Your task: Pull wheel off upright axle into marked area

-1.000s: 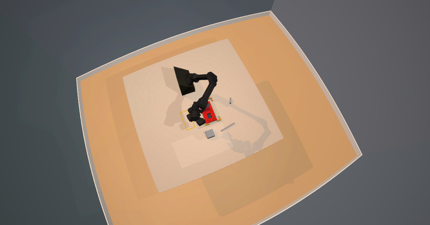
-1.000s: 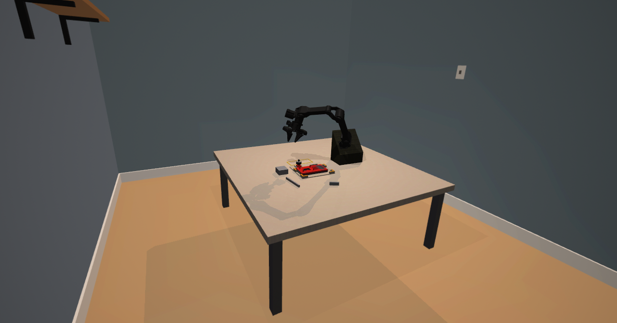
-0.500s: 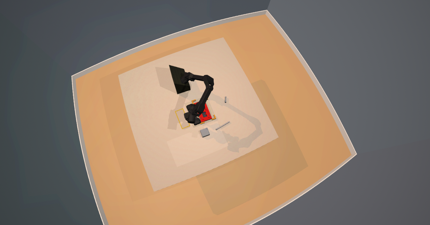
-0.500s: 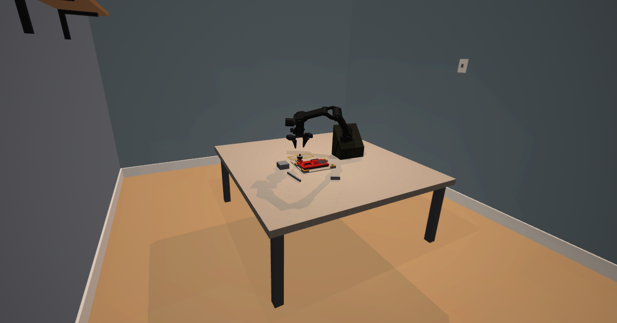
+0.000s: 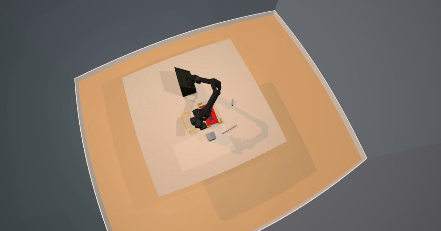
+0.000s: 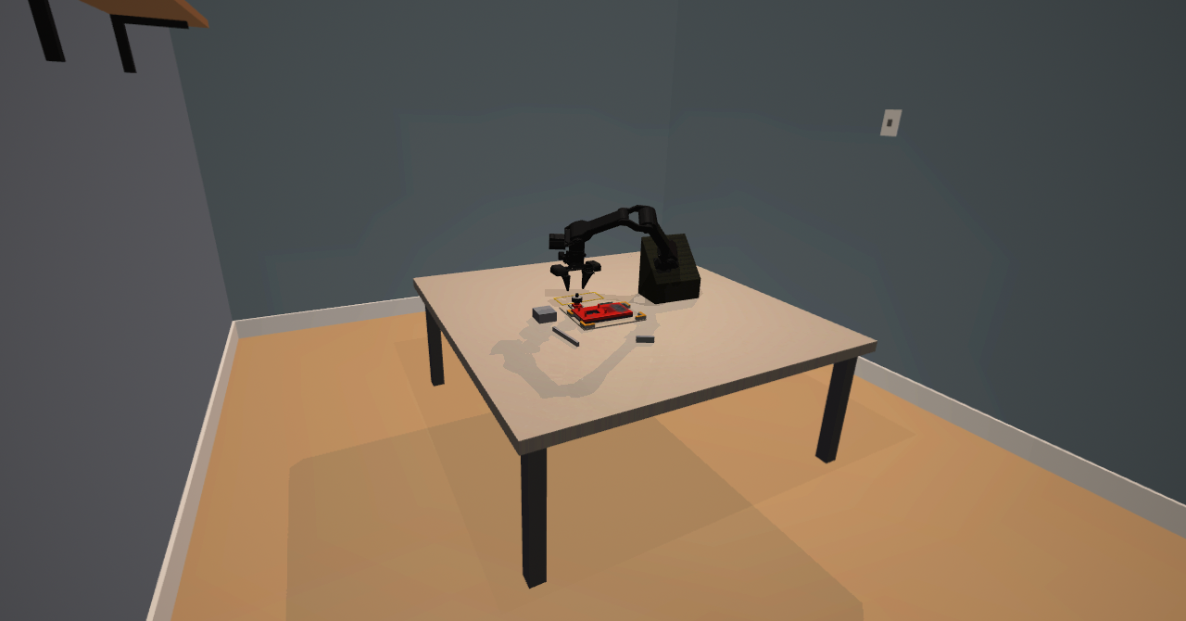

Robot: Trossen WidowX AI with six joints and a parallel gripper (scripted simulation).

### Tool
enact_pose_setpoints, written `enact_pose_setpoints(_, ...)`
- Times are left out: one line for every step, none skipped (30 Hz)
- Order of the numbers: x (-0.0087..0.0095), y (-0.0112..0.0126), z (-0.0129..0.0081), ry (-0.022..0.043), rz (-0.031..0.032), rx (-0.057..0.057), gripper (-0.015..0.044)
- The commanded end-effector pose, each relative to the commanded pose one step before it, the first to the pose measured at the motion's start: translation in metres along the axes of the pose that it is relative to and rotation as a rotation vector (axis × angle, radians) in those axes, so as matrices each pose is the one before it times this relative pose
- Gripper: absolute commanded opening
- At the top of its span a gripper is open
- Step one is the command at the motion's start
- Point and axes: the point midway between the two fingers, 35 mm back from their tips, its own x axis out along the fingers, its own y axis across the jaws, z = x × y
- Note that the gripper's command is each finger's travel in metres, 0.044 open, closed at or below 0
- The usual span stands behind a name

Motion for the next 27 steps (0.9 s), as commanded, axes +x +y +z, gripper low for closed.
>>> enact_pose_setpoints(0.02335,-0.00448,-0.0014,0.01086,-0.00963,0.0134,0.03)
enact_pose_setpoints(0.005,-0.00044,-0.00052,0.00079,-0.00007,0.0,0.03)
enact_pose_setpoints(0.00479,-0.0006,-0.00061,0.00088,-0.0001,0.0,0.03)
enact_pose_setpoints(0.00375,-0.00053,-0.00051,0.00076,-0.0001,0.0,0.03)
enact_pose_setpoints(0.0023,-0.00035,-0.00032,0.00051,-0.00007,0.0,0.03)
enact_pose_setpoints(0.00078,-0.00012,-0.00011,0.00018,-0.00003,0.0,0.03)
enact_pose_setpoints(0.0,0.0,0.0,0.0,0.0,0.0,0.03)
enact_pose_setpoints(-0.00343,0.00176,-0.00099,-0.00537,-0.00573,-0.0121,0.0274)
enact_pose_setpoints(0.0,0.0,0.0,0.0,0.0,0.0,0.0247)
enact_pose_setpoints(0.0,0.0,0.0,0.0,0.0,0.0,0.0221)
enact_pose_setpoints(0.0,0.0,0.0,0.0,0.0,0.0,0.0215)
enact_pose_setpoints(0.0,0.0,0.0,0.0,0.0,0.0,0.0208)
enact_pose_setpoints(0.0,0.0,0.0,0.0,0.0,0.0,0.0201)
enact_pose_setpoints(0.0,0.0,0.0,0.0,0.0,0.0,0.0195)
enact_pose_setpoints(0.0,0.0,0.0,0.0,0.0,0.0,0.0188)
enact_pose_setpoints(0.0,0.0,0.0,0.0,0.0,0.0,0.0181)
enact_pose_setpoints(0.0,0.0,0.0,0.0,0.0,0.0,0.0175)
enact_pose_setpoints(0.0,0.0,0.0,0.0,0.0,0.0,0.0168)
enact_pose_setpoints(0.0,0.0,0.0,0.0,0.0,0.0,0.0161)
enact_pose_setpoints(-0.00005,0.0,0.0,0.0,0.00001,0.0,0.0135)
enact_pose_setpoints(-0.00011,0.0,0.00001,0.0,0.00002,0.0,0.0109)
enact_pose_setpoints(-0.00016,0.00001,0.00001,0.0,0.00002,0.0001,0.0083)
enact_pose_setpoints(-0.00021,0.00001,0.00001,0.0,0.00003,0.0001,0.0056)
enact_pose_setpoints(-0.00027,0.00001,0.00001,0.0,0.00004,0.0001,0.003)
enact_pose_setpoints(-0.00031,0.00001,0.00002,0.00001,0.00005,0.0001,0.0004)
enact_pose_setpoints(-0.00033,0.00001,0.00002,0.00001,0.00005,0.0001,0.0)
enact_pose_setpoints(-0.00033,0.00001,0.00002,0.00001,0.00005,0.0001,0.0)
